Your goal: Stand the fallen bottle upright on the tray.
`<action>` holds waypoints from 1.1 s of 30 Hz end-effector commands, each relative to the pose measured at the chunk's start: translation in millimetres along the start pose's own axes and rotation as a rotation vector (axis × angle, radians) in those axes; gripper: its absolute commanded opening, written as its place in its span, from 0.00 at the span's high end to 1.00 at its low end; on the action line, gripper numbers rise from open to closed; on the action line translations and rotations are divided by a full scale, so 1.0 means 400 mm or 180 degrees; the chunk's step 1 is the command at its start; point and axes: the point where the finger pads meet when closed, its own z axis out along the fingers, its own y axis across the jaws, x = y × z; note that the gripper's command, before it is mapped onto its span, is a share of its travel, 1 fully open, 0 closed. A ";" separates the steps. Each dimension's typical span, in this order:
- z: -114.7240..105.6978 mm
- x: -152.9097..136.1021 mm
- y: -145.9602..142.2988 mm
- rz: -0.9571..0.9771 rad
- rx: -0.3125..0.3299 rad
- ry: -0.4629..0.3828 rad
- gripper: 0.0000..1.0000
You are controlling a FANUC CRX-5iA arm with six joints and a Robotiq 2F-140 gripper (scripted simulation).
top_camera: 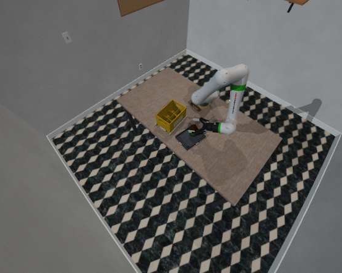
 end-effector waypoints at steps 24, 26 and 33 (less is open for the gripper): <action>0.000 -0.001 0.000 0.0001 0.0000 0.0000 0.00; -0.001 -0.002 0.000 0.0001 0.0000 0.0000 0.00; -0.004 -0.010 0.000 0.0001 0.0000 0.0000 0.00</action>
